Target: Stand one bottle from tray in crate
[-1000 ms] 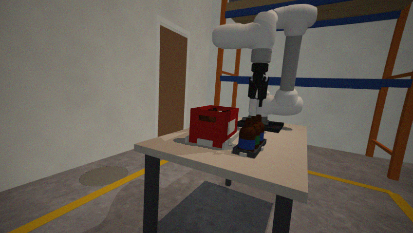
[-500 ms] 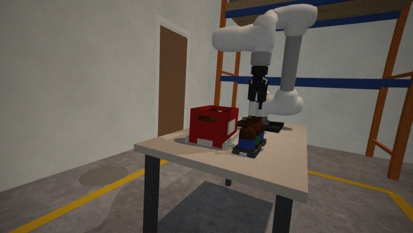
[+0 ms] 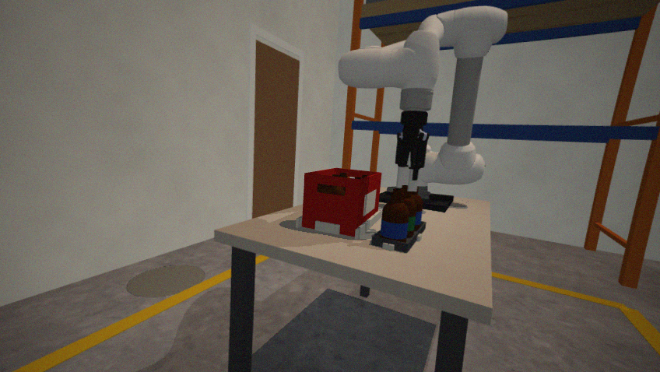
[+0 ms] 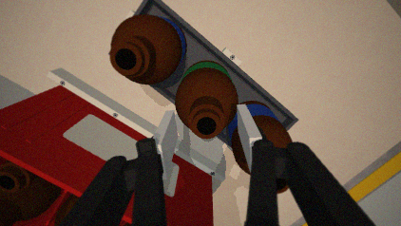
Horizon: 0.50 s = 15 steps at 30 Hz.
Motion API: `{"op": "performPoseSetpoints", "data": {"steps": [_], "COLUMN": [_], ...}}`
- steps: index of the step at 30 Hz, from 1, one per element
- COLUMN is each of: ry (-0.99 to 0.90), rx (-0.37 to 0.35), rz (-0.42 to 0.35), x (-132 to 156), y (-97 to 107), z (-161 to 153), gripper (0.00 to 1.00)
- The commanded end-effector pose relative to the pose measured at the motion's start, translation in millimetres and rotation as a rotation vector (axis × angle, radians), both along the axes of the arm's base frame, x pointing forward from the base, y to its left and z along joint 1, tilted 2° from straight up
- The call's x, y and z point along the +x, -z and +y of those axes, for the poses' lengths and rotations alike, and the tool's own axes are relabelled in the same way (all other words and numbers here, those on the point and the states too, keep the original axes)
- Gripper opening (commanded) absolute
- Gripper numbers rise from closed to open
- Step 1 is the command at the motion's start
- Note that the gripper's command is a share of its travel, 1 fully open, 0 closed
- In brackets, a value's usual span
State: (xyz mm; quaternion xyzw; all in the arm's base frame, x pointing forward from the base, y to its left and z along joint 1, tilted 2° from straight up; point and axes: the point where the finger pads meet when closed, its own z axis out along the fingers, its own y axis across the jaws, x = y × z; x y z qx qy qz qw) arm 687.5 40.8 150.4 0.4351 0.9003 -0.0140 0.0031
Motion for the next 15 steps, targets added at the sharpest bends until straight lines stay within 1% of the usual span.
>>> {"op": "performPoseSetpoints", "data": {"steps": [1,15], "ry": [0.000,0.000], "rx": [0.000,0.000], "rz": [0.000,0.000], "x": [0.0,-0.1], "y": [2.8,9.2], "z": [-0.1,-0.3], "gripper": [0.38,0.38]}}
